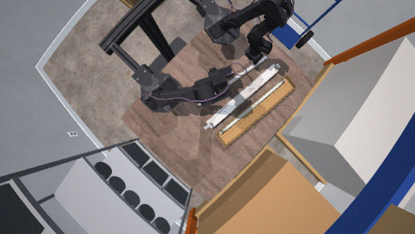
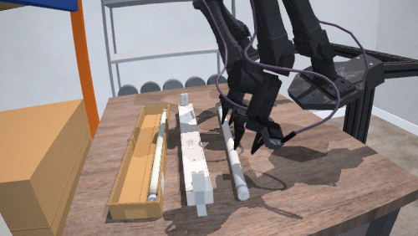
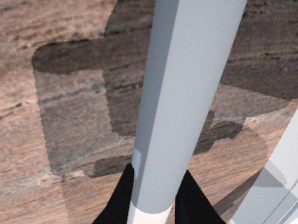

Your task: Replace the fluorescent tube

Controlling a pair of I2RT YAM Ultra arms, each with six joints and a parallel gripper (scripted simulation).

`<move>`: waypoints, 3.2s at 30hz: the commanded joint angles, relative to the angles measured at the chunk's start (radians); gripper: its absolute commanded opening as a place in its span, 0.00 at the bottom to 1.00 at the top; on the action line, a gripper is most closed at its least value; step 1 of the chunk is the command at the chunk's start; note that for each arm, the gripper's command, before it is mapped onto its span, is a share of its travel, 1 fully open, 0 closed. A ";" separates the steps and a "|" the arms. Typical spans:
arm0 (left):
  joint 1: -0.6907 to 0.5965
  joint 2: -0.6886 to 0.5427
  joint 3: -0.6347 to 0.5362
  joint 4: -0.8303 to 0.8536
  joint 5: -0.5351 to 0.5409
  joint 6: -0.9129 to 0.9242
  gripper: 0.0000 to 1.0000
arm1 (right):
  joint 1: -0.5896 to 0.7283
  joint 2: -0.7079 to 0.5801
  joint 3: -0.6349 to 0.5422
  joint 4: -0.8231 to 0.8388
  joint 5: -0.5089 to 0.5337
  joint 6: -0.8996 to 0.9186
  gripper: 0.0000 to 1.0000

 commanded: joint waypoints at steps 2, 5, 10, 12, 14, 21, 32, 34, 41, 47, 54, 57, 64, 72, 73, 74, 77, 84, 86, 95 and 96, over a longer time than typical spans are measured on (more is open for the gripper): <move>-0.018 0.023 0.025 -0.033 -0.018 0.107 0.49 | 0.023 -0.039 0.016 0.015 0.009 -0.006 0.11; -0.034 0.021 0.033 -0.061 -0.038 0.308 0.49 | 0.023 -0.039 0.016 0.015 0.009 -0.006 0.11; -0.054 0.013 0.050 -0.101 -0.056 0.526 0.49 | 0.023 -0.039 0.016 0.015 0.009 -0.006 0.11; -0.068 0.014 0.070 -0.126 -0.064 0.607 0.49 | 0.023 -0.039 0.016 0.015 0.009 -0.006 0.11; -0.078 -0.013 0.082 -0.140 -0.071 0.650 0.49 | 0.023 -0.039 0.016 0.015 0.009 -0.006 0.11; -0.100 0.010 0.114 -0.204 -0.088 0.968 0.49 | 0.023 -0.039 0.016 0.015 0.009 -0.006 0.11; -0.149 0.027 0.177 -0.310 -0.119 1.338 0.49 | 0.023 -0.039 0.016 0.015 0.009 -0.006 0.11; -0.160 0.030 0.188 -0.342 -0.128 1.483 0.49 | 0.023 -0.039 0.016 0.015 0.009 -0.006 0.11; -0.196 0.026 0.241 -0.433 -0.158 1.769 0.49 | 0.023 -0.039 0.016 0.015 0.009 -0.006 0.11; -0.213 0.033 0.262 -0.488 -0.173 2.017 0.49 | 0.023 -0.039 0.016 0.015 0.009 -0.006 0.11; -0.251 0.032 0.308 -0.556 -0.197 2.270 0.49 | 0.023 -0.039 0.016 0.015 0.009 -0.006 0.11; -0.260 0.043 0.335 -0.596 -0.206 2.392 0.49 | 0.023 -0.039 0.016 0.015 0.009 -0.006 0.11; -0.295 0.036 0.368 -0.660 -0.228 2.676 0.49 | 0.023 -0.039 0.016 0.015 0.009 -0.006 0.11; -0.318 0.051 0.413 -0.745 -0.250 2.959 0.49 | 0.023 -0.039 0.016 0.015 0.009 -0.006 0.11; -0.317 0.052 0.418 -0.745 -0.244 2.927 0.49 | 0.023 -0.039 0.016 0.015 0.009 -0.006 0.11; -0.318 0.055 0.422 -0.740 -0.235 2.890 0.49 | 0.023 -0.039 0.016 0.015 0.009 -0.006 0.11; -0.320 0.060 0.420 -0.742 -0.221 2.888 0.49 | 0.023 -0.039 0.016 0.015 0.009 -0.006 0.11; -0.304 0.036 0.390 -0.737 -0.221 2.888 0.49 | 0.023 -0.039 0.016 0.015 0.009 -0.006 0.11; -0.297 0.033 0.385 -0.737 -0.221 2.888 0.49 | 0.023 -0.039 0.016 0.015 0.009 -0.006 0.11; -0.281 0.178 0.416 -0.547 -0.212 2.896 0.49 | 0.023 -0.039 0.016 0.015 0.009 -0.006 0.11; -0.279 0.191 0.415 -0.534 -0.211 2.896 0.49 | 0.023 -0.039 0.016 0.015 0.009 -0.006 0.11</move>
